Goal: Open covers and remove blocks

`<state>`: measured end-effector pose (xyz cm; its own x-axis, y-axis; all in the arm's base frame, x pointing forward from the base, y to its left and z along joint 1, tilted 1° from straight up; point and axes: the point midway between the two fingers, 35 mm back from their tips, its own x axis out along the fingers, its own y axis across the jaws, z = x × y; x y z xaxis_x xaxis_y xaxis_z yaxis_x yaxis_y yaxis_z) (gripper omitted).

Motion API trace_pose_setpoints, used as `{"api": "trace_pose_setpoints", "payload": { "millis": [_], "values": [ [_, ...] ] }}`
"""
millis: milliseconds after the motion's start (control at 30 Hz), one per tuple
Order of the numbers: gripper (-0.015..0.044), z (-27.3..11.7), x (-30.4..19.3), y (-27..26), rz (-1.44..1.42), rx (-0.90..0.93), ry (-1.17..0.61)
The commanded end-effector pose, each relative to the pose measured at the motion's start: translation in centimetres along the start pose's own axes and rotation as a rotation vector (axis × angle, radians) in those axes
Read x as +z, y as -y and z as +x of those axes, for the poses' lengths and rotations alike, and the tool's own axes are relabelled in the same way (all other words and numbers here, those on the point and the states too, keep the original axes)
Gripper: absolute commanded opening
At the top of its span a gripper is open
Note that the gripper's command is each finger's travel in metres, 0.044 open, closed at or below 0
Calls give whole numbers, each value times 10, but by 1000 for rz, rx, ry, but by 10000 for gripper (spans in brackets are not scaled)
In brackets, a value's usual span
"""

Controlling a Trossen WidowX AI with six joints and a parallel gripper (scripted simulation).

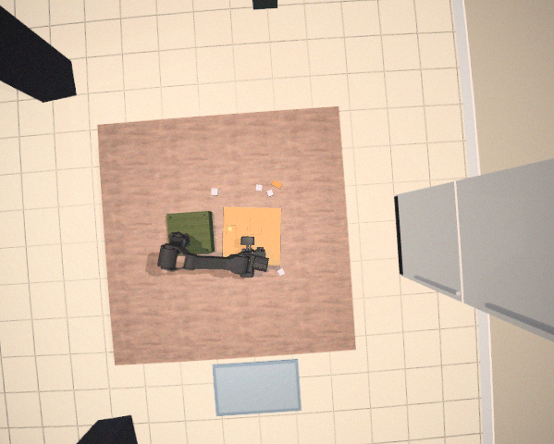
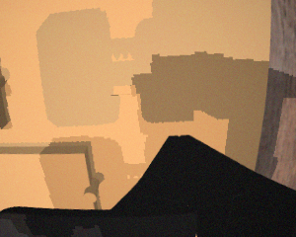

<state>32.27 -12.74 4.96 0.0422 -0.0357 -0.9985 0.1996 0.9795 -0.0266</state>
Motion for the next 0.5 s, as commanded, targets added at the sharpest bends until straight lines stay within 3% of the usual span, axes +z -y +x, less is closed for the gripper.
{"api": "trace_pose_setpoints", "payload": {
  "millis": [0, 467],
  "values": [
    [0, 10, -3, -2, 6, 10, -20],
    [0, 24, -4, -2, 6, 10, -20]
  ]
}}
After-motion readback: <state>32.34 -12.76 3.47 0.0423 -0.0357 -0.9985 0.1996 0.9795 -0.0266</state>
